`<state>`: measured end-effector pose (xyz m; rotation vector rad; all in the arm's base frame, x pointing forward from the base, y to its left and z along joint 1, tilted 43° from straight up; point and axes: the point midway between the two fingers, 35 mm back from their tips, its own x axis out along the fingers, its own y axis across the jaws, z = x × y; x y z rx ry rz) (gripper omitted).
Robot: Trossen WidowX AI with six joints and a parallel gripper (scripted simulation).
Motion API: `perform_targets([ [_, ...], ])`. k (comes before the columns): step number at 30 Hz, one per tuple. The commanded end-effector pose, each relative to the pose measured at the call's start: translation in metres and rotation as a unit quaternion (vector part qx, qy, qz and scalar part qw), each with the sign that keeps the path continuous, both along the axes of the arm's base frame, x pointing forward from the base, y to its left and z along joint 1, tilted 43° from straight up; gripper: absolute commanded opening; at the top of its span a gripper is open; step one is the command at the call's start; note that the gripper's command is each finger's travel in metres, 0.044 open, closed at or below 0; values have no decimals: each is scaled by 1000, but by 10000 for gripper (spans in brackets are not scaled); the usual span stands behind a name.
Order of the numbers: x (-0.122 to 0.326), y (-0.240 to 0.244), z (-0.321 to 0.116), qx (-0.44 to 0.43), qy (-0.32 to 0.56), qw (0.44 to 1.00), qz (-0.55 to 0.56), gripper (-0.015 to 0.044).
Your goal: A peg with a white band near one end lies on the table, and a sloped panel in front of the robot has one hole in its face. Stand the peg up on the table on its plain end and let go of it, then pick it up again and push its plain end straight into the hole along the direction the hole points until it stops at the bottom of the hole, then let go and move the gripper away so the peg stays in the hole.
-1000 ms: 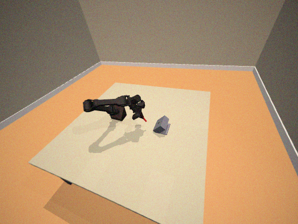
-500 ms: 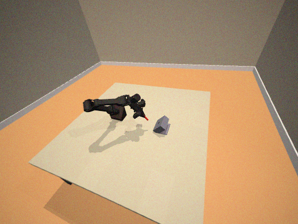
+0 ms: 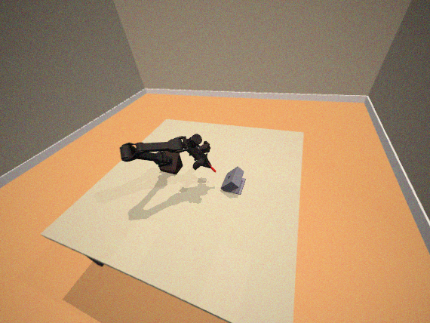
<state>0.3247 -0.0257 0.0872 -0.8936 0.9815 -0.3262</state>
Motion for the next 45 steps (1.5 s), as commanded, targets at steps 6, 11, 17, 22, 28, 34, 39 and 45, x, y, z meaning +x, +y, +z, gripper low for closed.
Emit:
perform_targets([
  [6, 7, 0, -5, -2, -6, 1000, 7, 0],
  [11, 12, -2, -8, -1, -12, 1000, 10, 0],
  [17, 18, -3, -11, -1, -19, 1000, 13, 0],
  [22, 23, -5, -14, 0, -24, 1000, 16, 0],
  [28, 29, -7, -17, -1, -31, 999, 20, 0],
  [34, 34, -9, -20, -1, -38, 999, 23, 0],
  [39, 38, -11, -22, -2, -44, 999, 26, 0],
  [45, 42, -13, -25, -3, -51, 998, 30, 0],
])
